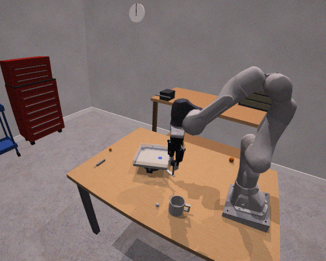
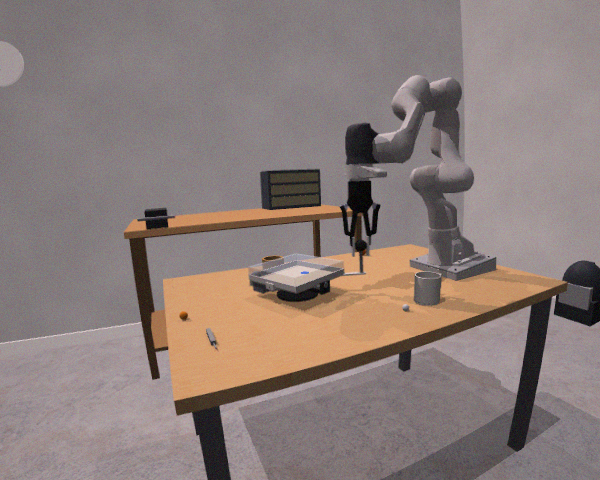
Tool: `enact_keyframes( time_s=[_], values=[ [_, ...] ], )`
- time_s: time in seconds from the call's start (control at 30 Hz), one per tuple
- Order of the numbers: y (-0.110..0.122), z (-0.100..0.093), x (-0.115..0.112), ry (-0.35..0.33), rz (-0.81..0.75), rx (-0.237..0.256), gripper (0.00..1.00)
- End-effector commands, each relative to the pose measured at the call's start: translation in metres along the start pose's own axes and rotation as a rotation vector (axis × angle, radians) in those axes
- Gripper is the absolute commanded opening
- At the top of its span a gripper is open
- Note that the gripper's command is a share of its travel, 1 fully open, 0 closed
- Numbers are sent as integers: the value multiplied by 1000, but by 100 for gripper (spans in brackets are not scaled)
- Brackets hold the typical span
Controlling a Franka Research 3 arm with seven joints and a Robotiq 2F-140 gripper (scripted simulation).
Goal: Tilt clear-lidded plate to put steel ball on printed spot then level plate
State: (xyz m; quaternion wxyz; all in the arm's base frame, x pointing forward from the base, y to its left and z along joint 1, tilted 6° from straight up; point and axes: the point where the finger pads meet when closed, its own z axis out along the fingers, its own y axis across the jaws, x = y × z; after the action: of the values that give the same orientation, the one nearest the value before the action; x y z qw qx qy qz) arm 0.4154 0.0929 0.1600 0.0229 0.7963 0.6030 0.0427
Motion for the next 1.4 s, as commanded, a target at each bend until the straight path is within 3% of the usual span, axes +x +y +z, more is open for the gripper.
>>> enact_keyframes(
  time_s=[0.0, 1.37],
  values=[
    [0, 1, 0, 1, -5, -1, 0],
    [-3, 8, 0, 1, -5, -1, 0]
  ],
)
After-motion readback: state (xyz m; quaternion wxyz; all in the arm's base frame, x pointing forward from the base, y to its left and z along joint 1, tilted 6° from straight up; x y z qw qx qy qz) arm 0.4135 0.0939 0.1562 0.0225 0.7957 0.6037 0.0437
